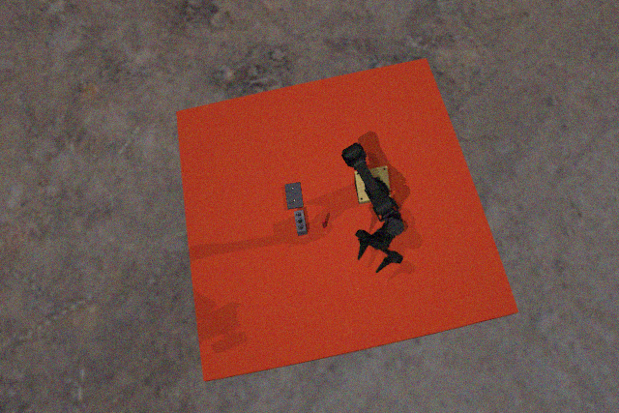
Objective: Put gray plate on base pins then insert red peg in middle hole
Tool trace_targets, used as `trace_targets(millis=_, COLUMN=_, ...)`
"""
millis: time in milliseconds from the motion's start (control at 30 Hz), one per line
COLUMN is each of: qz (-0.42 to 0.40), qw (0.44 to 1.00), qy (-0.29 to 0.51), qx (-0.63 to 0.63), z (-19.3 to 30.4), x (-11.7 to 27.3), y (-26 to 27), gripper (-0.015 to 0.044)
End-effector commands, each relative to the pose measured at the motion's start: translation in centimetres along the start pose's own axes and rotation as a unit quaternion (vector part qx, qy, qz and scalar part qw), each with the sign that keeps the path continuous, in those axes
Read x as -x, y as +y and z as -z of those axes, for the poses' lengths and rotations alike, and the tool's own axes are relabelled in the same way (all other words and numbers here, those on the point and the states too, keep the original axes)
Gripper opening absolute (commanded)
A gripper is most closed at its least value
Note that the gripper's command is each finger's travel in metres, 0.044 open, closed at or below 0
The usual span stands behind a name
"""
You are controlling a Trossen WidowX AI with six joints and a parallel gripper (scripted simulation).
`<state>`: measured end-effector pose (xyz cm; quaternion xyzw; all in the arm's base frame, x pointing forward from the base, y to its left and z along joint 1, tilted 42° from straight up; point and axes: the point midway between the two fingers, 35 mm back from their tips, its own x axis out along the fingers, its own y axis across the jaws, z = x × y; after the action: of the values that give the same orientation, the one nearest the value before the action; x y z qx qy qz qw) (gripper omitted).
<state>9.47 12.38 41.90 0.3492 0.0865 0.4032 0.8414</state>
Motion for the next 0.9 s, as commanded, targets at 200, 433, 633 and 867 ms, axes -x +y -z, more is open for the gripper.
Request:
trace_targets(millis=200, qz=0.038, qw=0.978, qy=0.026, qx=0.206, z=1.9, x=-2.5, y=0.7, gripper=0.0440)
trace_targets(millis=433, qz=0.104, qw=0.902, qy=0.096, qx=0.408, z=4.0, x=-6.7, y=-1.8, gripper=0.0440)
trace_targets(millis=633, qz=0.129, qw=0.824, qy=0.187, qx=0.518, z=5.5, x=-9.4, y=-4.7, gripper=0.0440)
trace_targets(millis=867, qz=0.139, qw=0.697, qy=0.360, qx=0.604, z=7.0, x=-12.5, y=-12.2, gripper=0.0440)
